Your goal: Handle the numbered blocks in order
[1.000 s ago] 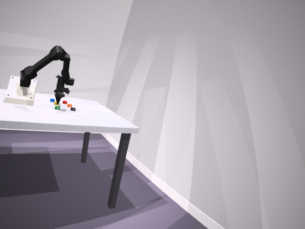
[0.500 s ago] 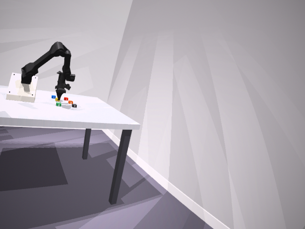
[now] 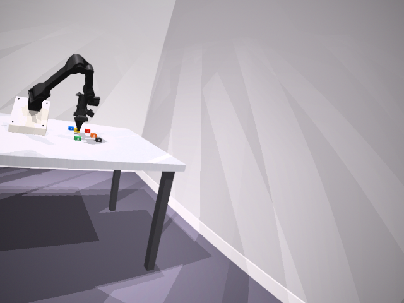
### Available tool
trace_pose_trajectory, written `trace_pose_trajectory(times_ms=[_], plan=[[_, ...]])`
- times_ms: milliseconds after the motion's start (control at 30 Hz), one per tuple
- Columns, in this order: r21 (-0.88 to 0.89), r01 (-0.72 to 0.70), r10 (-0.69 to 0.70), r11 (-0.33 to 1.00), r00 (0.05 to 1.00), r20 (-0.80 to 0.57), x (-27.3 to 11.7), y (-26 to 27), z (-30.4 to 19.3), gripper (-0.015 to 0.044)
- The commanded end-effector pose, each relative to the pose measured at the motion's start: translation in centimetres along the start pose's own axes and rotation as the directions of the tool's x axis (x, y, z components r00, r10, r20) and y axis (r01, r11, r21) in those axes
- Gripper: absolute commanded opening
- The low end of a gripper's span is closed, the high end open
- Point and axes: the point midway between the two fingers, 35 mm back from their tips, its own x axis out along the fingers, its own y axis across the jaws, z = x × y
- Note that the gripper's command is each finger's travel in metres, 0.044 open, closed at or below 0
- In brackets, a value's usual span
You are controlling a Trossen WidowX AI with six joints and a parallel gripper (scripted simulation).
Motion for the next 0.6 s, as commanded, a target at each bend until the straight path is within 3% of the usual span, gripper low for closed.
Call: trace_pose_trajectory(times_ms=[0,567], plan=[[0.002,-0.005,0.005,1.000,1.000,-0.003,0.0,0.1,0.0,0.0120],[0.002,-0.004,0.004,1.000,1.000,-0.003,1.5,0.0,0.0,0.0120]])
